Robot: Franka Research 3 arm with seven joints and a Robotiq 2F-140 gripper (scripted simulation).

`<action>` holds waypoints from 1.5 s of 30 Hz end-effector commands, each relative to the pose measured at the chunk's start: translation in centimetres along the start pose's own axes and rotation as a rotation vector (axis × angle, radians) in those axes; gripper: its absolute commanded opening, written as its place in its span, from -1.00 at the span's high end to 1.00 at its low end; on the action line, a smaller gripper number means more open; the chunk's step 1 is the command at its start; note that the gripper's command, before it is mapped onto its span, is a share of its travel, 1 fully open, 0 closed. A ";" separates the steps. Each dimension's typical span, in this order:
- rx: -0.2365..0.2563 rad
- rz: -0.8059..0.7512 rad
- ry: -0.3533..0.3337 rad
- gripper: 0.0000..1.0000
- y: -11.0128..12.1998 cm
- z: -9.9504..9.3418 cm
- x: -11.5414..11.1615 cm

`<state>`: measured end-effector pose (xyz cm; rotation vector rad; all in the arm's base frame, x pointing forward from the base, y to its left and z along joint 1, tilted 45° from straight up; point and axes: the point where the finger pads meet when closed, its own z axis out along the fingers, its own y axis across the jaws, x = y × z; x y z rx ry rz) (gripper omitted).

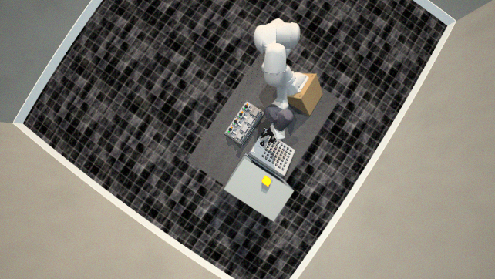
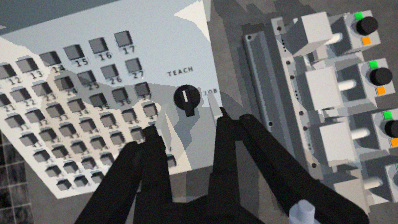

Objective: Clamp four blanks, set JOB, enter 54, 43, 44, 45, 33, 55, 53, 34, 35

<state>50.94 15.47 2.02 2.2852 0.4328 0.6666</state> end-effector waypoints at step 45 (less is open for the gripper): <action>0.009 0.006 0.004 0.33 -0.3 1.0 0.1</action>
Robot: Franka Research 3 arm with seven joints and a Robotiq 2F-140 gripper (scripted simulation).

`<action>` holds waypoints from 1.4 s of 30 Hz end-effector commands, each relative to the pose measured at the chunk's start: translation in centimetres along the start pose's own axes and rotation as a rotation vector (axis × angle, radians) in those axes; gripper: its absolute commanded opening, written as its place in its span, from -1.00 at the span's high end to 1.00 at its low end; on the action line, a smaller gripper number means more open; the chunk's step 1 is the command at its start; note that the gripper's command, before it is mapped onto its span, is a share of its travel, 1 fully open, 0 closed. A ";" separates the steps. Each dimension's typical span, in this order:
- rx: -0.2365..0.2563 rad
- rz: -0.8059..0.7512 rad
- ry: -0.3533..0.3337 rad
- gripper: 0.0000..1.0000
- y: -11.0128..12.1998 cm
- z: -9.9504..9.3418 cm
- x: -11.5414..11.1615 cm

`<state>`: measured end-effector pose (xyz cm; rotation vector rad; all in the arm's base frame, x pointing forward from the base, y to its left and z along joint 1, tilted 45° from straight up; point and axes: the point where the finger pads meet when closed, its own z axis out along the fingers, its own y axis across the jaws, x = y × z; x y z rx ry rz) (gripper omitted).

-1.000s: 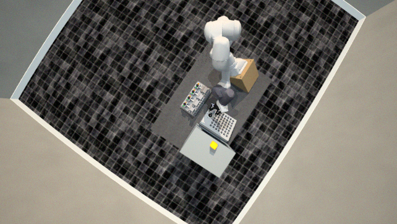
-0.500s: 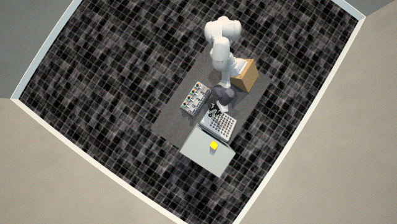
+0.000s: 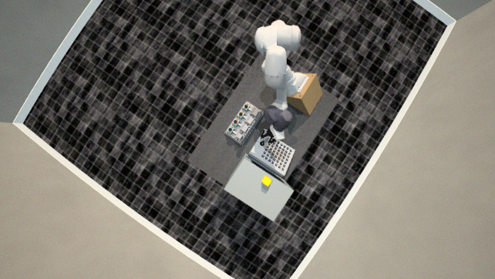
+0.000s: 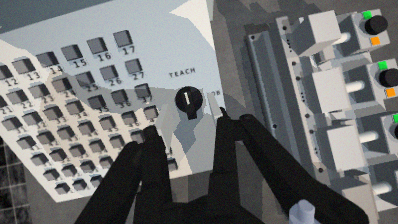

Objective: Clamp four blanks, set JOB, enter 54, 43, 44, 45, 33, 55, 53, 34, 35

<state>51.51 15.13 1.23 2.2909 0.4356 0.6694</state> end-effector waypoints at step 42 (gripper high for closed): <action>0.003 0.005 0.002 0.33 -0.1 1.8 0.1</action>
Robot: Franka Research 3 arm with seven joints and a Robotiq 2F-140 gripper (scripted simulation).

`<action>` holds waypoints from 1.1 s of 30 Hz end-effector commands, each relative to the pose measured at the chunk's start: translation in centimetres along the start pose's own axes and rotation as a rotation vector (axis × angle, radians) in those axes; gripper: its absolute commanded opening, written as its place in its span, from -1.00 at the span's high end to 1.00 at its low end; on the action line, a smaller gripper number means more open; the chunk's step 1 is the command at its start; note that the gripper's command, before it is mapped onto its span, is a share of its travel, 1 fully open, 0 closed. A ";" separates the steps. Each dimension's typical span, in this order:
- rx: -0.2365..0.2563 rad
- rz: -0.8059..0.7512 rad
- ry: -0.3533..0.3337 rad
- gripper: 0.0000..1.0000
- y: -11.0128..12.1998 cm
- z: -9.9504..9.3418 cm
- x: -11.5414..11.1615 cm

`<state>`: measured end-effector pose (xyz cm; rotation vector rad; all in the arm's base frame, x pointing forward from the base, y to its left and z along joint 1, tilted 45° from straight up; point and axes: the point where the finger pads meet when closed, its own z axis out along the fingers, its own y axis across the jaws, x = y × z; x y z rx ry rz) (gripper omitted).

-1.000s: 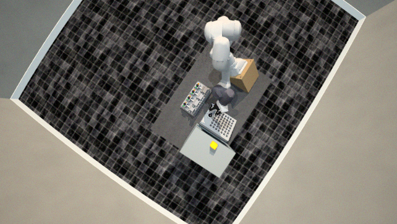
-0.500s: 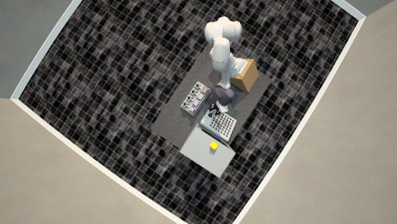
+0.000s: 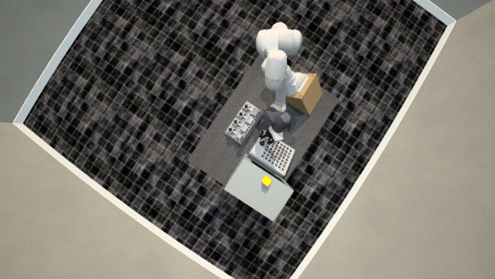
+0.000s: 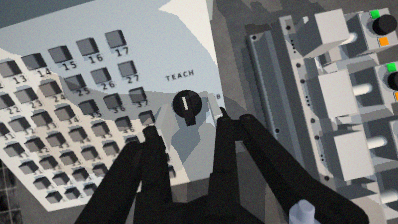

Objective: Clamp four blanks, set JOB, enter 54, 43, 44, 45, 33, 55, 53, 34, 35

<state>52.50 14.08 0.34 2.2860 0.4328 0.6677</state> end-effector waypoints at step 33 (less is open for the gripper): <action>0.008 0.005 0.004 0.33 -0.3 0.6 0.1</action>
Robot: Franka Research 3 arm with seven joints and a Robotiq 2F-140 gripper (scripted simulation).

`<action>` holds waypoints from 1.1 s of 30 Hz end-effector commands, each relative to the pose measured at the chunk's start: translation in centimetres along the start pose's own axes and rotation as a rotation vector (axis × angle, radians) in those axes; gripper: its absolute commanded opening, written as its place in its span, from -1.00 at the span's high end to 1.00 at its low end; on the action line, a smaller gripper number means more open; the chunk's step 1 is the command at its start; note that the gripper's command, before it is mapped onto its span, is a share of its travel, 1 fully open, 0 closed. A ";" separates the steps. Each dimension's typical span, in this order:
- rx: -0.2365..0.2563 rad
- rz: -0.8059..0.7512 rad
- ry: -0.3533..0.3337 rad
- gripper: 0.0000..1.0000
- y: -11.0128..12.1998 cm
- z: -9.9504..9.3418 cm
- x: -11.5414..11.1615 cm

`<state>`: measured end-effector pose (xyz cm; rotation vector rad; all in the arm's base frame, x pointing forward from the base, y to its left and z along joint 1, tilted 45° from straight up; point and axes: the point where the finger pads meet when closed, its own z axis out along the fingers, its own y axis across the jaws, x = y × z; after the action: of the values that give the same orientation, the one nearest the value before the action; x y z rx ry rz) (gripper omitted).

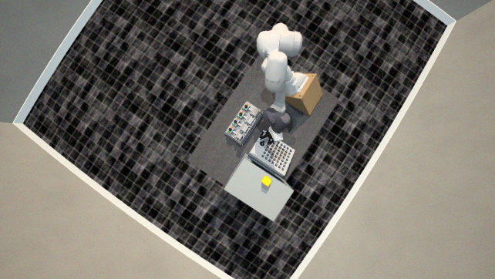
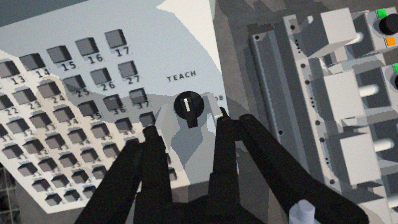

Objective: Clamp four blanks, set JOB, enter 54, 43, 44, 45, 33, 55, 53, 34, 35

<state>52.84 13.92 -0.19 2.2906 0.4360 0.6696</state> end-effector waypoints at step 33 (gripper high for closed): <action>0.003 0.005 0.002 1.00 -0.1 0.0 0.1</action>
<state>52.82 13.99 -0.23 2.2929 0.4347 0.6711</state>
